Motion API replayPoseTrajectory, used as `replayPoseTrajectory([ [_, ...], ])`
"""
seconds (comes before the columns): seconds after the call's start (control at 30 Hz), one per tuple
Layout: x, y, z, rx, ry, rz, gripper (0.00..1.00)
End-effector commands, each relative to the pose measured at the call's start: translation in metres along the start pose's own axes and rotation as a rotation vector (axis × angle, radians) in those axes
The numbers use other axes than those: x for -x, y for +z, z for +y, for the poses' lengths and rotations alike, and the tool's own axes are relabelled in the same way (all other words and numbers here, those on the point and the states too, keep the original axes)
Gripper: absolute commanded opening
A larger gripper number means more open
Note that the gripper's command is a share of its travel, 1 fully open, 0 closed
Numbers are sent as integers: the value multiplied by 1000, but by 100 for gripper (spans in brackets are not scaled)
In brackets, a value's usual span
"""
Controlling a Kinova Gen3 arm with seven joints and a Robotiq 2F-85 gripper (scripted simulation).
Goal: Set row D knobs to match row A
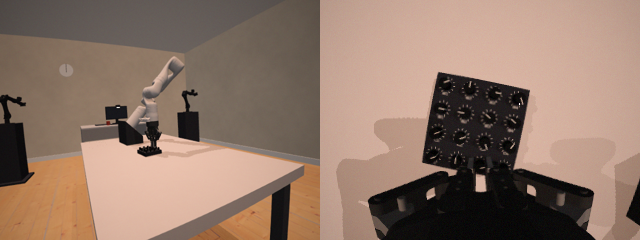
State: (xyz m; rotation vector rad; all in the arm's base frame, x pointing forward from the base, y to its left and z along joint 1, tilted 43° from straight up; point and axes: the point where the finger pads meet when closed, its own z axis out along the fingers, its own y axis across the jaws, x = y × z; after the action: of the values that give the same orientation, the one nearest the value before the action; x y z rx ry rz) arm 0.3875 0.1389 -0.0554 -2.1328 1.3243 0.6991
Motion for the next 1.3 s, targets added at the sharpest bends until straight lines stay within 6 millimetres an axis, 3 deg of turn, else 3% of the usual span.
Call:
replayPoseTrajectory([
  [0.0, 0, 0, 0, 0, 0, 0, 8],
  [0.9, 0, 0, 0, 0, 22, 0, 8],
  [1.27, 0, 0, 0, 0, 175, 0, 8],
])
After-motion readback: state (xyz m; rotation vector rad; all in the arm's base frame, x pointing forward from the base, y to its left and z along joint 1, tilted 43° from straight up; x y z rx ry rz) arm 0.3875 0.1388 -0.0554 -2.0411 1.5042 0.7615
